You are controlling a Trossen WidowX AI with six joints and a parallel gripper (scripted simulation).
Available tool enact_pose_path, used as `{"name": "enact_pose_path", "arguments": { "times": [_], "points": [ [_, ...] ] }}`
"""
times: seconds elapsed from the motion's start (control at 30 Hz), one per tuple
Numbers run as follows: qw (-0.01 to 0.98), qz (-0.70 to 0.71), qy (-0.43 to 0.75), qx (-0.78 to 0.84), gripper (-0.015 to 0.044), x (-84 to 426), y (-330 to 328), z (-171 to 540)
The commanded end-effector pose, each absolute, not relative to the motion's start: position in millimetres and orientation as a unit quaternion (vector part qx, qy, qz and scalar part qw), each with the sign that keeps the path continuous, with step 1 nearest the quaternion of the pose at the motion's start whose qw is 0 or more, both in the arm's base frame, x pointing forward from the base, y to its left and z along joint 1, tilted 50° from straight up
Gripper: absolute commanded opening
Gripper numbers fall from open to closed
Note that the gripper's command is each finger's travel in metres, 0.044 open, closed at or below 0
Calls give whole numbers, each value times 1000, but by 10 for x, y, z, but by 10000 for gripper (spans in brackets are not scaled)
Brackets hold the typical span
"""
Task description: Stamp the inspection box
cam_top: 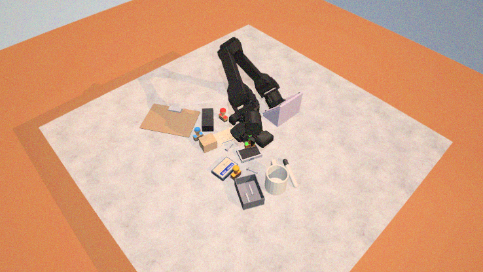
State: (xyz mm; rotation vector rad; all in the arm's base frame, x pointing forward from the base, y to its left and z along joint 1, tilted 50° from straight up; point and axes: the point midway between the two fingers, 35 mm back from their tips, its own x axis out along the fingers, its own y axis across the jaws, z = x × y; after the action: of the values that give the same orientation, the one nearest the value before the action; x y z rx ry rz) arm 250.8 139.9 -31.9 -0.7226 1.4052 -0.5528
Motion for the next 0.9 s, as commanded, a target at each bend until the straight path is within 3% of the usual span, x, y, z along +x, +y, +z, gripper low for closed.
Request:
{"name": "enact_pose_path", "arguments": {
  "times": [0.0,0.87],
  "points": [
    [668,-245,624,-324,0,2510,1365,-340],
    [668,-245,623,-325,0,2525,1235,-451]
  ]
}}
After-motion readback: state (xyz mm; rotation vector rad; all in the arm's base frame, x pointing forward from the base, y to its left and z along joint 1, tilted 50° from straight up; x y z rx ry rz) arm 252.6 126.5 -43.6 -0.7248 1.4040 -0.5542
